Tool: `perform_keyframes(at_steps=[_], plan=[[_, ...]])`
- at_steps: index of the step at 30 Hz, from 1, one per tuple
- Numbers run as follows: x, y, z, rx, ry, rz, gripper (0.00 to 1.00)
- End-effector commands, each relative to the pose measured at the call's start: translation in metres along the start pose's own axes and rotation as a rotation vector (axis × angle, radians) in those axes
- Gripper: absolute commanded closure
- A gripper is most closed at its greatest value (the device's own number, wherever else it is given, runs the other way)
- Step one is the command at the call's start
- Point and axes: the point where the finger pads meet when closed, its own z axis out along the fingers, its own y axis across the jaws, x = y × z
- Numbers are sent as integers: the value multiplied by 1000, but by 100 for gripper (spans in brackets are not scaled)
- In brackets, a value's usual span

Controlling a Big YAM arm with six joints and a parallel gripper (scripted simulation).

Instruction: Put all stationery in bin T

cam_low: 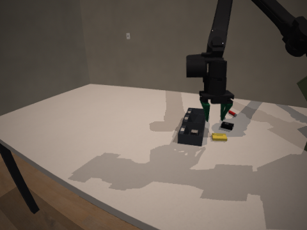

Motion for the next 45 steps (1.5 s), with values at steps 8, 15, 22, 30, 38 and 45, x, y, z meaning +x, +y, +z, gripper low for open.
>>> perform_keyframes(at_steps=[8, 15, 22, 30, 38, 45], plan=[[-11, -26, 0, 0, -7, -385, 47], [-11, -25, 0, 2, -7, -585, 47], [-11, -25, 0, 8, -4, -800, 47], [-12, -23, 0, 8, -4, -1024, 47], [-15, -18, 0, -7, -15, -1265, 47], [-15, -18, 1, -24, -31, -1391, 47]])
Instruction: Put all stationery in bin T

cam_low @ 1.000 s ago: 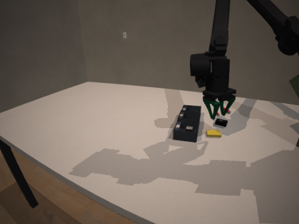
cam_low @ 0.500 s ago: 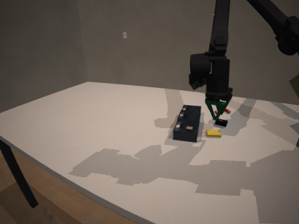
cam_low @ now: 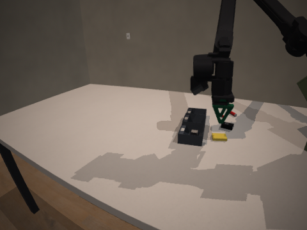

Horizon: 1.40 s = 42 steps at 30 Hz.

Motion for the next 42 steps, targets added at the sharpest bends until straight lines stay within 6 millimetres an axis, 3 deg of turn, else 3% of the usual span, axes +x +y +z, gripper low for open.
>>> perform_keyframes(at_steps=[1, 10, 40, 42], plan=[[-7, -9, 0, -7, -35, -63, 47], [2, -7, 3, -5, -25, -72, 47], [-1, -1, -1, -10, -32, -76, 47], [1, -2, 14, -6, -21, -76, 47]])
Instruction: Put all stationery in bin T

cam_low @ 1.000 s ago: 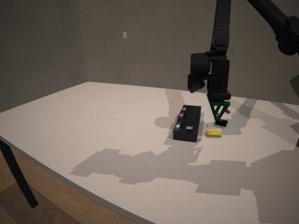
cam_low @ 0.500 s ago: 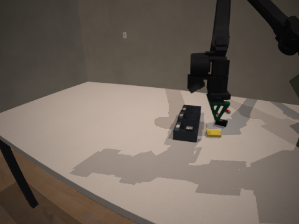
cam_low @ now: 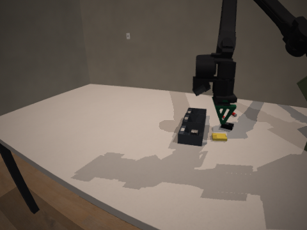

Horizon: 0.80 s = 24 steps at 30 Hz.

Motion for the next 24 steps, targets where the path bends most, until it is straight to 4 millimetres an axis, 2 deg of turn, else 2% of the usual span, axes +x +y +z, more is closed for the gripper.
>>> perform_keyframes(at_steps=[1, 15, 24], plan=[[-3, -3, 16, 5, 0, 5, 47], [-4, -4, 63, 5, 2, 2, 47], [-3, -5, 71, 5, 2, 2, 47]])
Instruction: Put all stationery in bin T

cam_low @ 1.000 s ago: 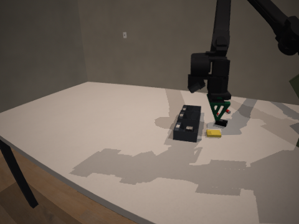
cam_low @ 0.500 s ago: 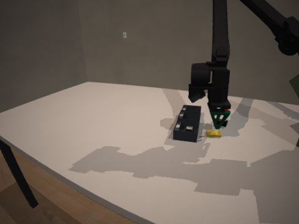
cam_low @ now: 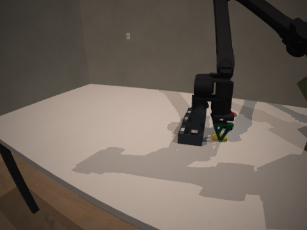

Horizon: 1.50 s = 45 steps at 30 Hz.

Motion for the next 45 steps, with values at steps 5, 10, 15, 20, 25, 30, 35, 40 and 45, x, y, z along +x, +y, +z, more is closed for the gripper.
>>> perform_keyframes(at_steps=[5, 10, 15, 20, 25, 30, 35, 40, 45], plan=[[-1, -4, 11, 5, -4, -4, 47], [-4, -7, 9, 7, -11, 2, 47], [-3, -6, 9, 7, -10, 2, 66], [-4, -7, 8, 8, -11, 3, 66], [-5, -7, 7, 9, -14, 5, 66], [-6, -8, 7, 9, -15, 6, 66], [-6, -8, 7, 9, -15, 5, 66], [-4, -1, 3, 1, -13, -5, 66], [-4, -1, 3, 1, -13, -5, 66]])
